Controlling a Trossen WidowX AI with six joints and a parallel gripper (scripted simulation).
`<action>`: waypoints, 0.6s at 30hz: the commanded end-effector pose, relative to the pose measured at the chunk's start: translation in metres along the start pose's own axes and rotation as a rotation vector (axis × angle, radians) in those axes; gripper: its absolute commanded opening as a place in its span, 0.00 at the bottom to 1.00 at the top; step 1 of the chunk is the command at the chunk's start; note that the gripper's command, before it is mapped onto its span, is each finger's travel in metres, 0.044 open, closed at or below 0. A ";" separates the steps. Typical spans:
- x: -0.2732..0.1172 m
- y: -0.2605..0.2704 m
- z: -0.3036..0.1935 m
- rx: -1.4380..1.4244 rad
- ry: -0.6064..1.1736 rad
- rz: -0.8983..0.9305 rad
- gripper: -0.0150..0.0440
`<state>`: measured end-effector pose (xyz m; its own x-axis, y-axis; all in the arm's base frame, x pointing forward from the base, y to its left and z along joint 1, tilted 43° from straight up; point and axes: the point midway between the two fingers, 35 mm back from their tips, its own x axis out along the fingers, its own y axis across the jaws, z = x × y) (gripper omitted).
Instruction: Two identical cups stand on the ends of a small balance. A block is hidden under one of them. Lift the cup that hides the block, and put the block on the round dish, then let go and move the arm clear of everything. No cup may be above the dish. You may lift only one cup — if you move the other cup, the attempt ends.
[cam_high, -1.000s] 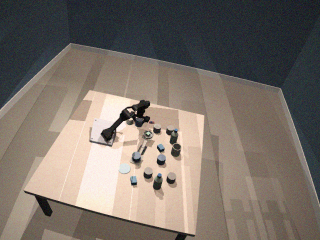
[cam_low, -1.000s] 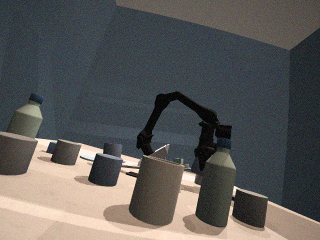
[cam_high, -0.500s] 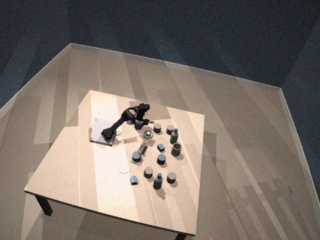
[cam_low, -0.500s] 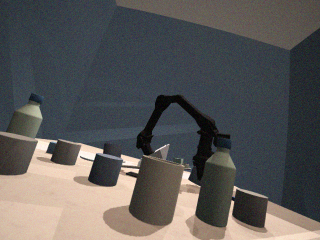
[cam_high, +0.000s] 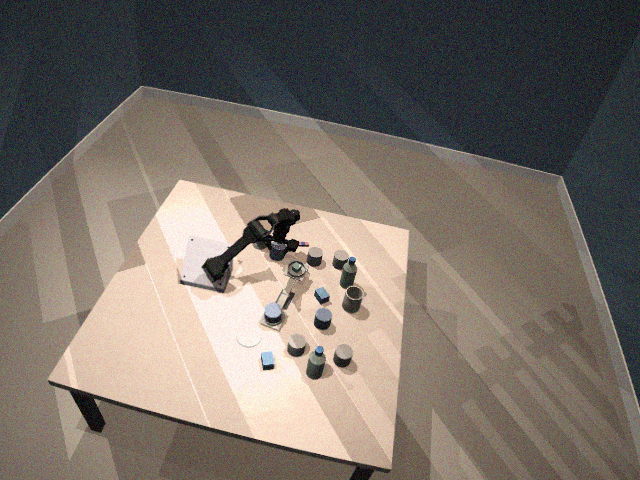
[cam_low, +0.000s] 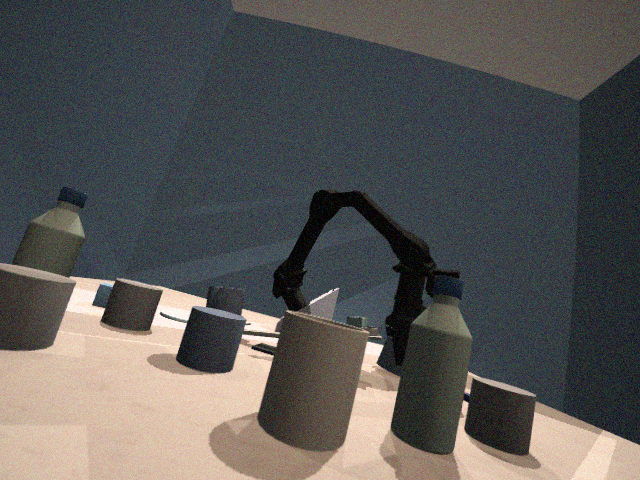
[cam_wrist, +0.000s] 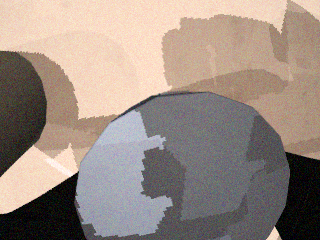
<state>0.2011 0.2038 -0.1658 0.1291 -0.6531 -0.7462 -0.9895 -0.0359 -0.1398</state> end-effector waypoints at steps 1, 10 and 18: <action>0.000 0.000 0.000 0.001 0.000 0.000 0.52; 0.000 0.000 0.000 0.001 0.000 0.000 0.92; -0.054 0.000 0.001 -0.004 -0.004 -0.004 1.00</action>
<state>0.1958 0.2219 -0.1420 0.1208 -0.6678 -0.7345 -0.9911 -0.0396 -0.1270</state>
